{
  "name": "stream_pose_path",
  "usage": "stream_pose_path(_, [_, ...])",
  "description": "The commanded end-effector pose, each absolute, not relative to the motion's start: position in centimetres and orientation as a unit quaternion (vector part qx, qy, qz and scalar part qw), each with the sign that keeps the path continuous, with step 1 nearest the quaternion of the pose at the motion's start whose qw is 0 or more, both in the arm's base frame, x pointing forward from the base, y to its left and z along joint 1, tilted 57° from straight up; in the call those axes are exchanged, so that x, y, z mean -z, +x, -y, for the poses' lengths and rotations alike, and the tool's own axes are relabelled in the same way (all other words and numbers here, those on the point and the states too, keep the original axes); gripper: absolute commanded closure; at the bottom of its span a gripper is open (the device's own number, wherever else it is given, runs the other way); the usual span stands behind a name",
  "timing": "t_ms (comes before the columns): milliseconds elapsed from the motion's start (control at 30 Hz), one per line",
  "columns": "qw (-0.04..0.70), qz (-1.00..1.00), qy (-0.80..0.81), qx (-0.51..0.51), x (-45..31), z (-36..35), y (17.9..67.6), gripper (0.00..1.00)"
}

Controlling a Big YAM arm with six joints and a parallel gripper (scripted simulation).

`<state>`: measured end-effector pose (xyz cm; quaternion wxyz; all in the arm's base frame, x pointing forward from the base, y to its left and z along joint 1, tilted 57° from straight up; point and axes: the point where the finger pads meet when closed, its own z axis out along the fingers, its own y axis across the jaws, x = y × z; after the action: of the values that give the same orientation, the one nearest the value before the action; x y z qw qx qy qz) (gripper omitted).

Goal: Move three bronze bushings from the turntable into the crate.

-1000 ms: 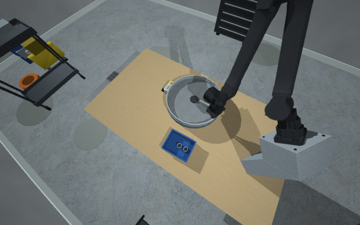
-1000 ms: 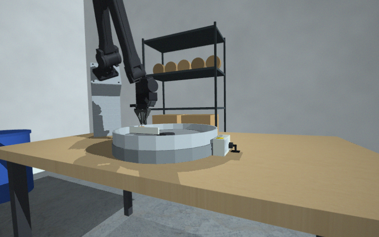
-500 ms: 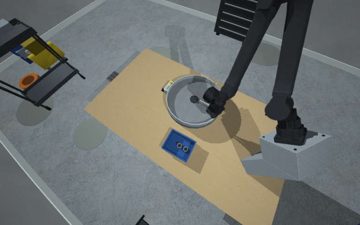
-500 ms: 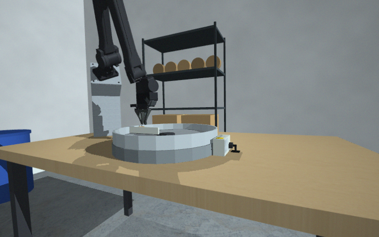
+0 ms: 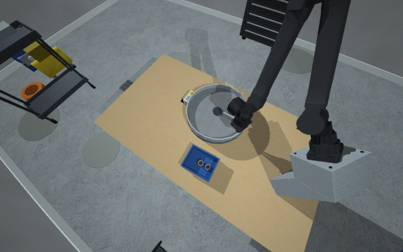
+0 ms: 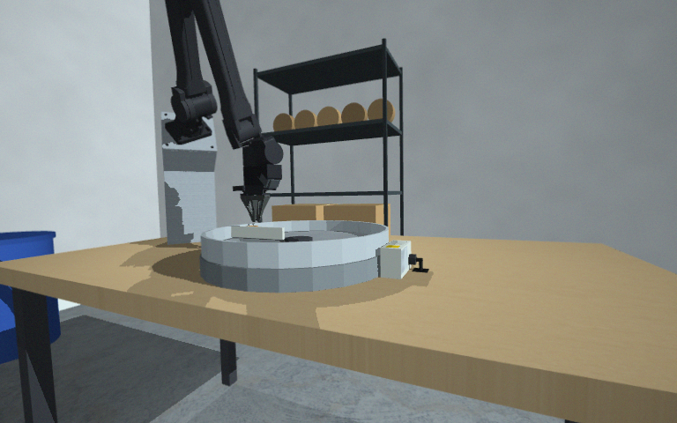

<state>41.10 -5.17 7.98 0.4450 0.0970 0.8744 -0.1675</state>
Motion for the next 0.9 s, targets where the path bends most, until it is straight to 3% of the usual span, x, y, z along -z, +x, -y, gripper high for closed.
stream_pose_path(0, [0.453,-0.871,0.097,0.165,-8.73,4.87,41.07,0.88])
stream_pose_path(867, [0.45,-0.872,0.099,0.168,-8.65,5.39,40.88,0.88])
